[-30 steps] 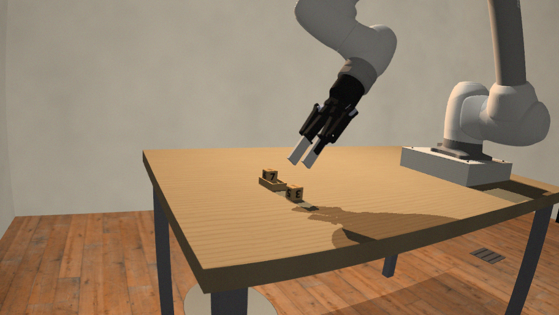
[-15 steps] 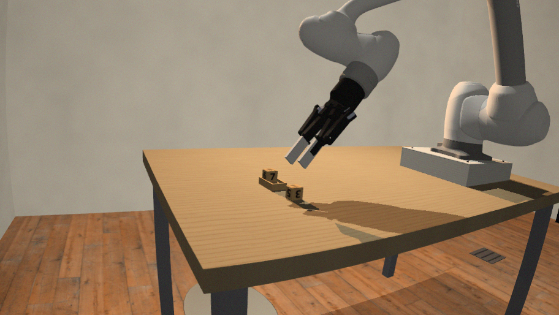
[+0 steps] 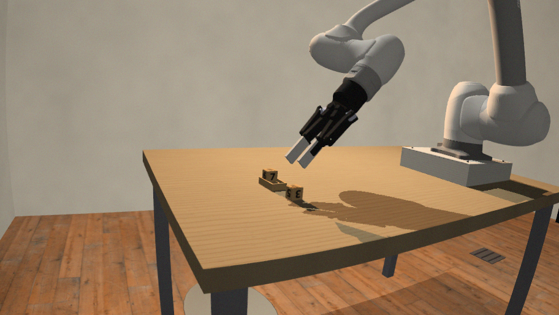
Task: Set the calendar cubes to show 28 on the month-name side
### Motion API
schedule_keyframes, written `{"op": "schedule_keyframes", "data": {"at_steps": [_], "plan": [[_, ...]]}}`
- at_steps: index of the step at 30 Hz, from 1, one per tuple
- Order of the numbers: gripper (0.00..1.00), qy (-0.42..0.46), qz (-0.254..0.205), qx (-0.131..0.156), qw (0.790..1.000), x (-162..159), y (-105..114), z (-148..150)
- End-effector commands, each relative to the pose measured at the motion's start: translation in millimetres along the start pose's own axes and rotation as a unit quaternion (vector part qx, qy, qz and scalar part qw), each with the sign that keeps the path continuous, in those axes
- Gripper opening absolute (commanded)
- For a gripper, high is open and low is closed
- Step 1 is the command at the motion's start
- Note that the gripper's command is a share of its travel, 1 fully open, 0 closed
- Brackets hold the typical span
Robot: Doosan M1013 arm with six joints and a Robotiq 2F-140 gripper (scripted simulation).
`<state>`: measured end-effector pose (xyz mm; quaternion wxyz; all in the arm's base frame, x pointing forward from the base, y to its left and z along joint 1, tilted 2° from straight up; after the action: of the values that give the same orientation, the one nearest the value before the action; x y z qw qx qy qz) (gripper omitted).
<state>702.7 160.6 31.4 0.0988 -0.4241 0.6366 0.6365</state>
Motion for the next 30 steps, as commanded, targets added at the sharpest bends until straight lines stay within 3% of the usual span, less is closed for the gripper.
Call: {"op": "schedule_keyframes", "data": {"at_steps": [1, 30], "plan": [[0.35, 0.002, 0.001, 0.002, 1.0, 4.5, -0.3, 3.6], [0.35, 0.002, 0.001, 0.002, 1.0, 14.0, -10.0, 5.9]]}}
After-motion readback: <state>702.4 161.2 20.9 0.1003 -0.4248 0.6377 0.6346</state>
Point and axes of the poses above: the point where the finger pads meet when closed, its own y axis back along the fingers, its own z axis across the jaws, x = y × z, the point moved 2 cm from there along y, back along the fingers, and after that the axes turned 14 degrees about y, right-handed, at the moved point
